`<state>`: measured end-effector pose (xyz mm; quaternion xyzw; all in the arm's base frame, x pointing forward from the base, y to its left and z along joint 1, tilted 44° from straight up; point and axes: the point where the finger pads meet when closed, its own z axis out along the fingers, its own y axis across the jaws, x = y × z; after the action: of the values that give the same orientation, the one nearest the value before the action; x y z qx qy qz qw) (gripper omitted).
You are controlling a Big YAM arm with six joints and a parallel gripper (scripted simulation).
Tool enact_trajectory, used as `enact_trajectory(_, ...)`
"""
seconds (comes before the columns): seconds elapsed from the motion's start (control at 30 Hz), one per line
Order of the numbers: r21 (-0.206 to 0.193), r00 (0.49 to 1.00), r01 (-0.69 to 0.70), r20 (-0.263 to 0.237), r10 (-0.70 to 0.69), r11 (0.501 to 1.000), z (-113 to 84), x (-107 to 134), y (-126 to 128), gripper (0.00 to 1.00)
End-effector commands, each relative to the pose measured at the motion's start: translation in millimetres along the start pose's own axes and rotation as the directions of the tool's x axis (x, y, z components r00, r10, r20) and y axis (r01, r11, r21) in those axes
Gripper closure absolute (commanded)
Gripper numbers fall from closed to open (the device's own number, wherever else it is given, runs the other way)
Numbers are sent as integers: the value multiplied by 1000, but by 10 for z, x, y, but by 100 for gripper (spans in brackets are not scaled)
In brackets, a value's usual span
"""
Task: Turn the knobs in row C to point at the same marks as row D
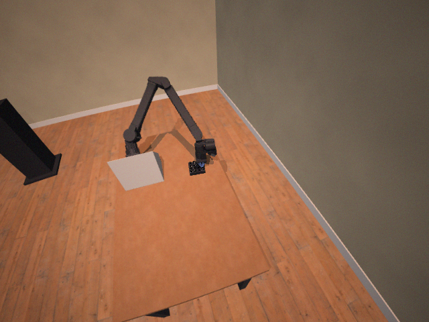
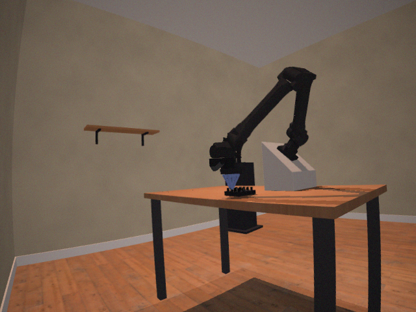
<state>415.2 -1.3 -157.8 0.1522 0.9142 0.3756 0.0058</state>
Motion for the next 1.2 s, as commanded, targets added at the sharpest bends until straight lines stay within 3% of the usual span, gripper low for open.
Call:
enact_trajectory(0.0,-4,1000,-9,3,9,1000,27,-29,-12,91)
enact_trajectory(0.57,-4,998,70,4,-70,998,28,-29,-11,91)
enact_trajectory(1.17,-4,958,287,3,-287,958,25,-25,-8,91)
